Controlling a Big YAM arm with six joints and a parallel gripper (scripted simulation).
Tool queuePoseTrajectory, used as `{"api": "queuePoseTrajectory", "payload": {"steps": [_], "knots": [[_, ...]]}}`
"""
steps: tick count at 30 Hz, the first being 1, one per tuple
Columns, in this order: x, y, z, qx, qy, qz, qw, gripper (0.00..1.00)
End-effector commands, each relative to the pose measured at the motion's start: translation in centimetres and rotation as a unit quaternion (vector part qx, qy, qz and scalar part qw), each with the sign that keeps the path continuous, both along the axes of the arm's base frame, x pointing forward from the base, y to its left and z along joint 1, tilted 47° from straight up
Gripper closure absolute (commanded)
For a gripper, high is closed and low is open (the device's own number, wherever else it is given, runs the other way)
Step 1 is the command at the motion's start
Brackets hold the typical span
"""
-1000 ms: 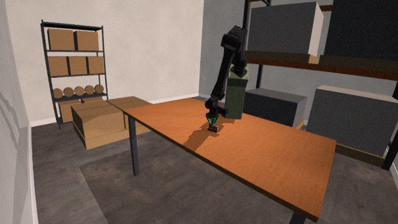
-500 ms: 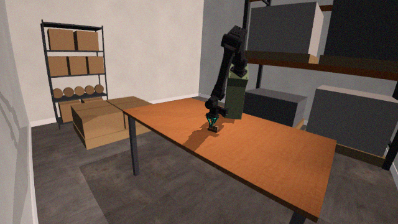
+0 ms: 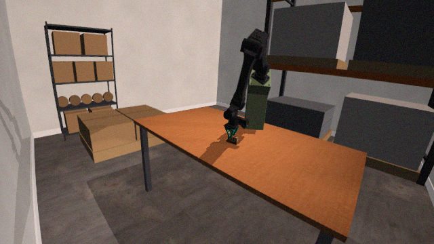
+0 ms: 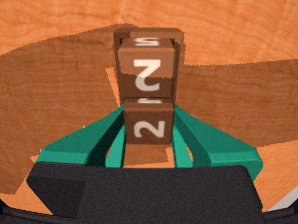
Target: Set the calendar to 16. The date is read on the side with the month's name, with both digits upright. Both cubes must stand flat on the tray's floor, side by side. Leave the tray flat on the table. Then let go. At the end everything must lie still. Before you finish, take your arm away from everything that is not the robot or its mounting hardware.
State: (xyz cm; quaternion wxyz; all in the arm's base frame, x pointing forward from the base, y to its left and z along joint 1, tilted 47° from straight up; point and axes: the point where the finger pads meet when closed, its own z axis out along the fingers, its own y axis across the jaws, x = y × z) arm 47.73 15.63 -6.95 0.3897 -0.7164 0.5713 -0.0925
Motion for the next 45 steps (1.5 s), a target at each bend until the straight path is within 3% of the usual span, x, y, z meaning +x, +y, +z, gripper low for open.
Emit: {"api": "queuePoseTrajectory", "payload": {"steps": [1, 45], "knots": [[-0.46, 0.89, -0.81, 0.004, 0.008, 0.003, 1.0, 0.72], [-0.46, 1.01, -1.13, 0.003, 0.01, 0.004, 1.0, 0.72]]}}
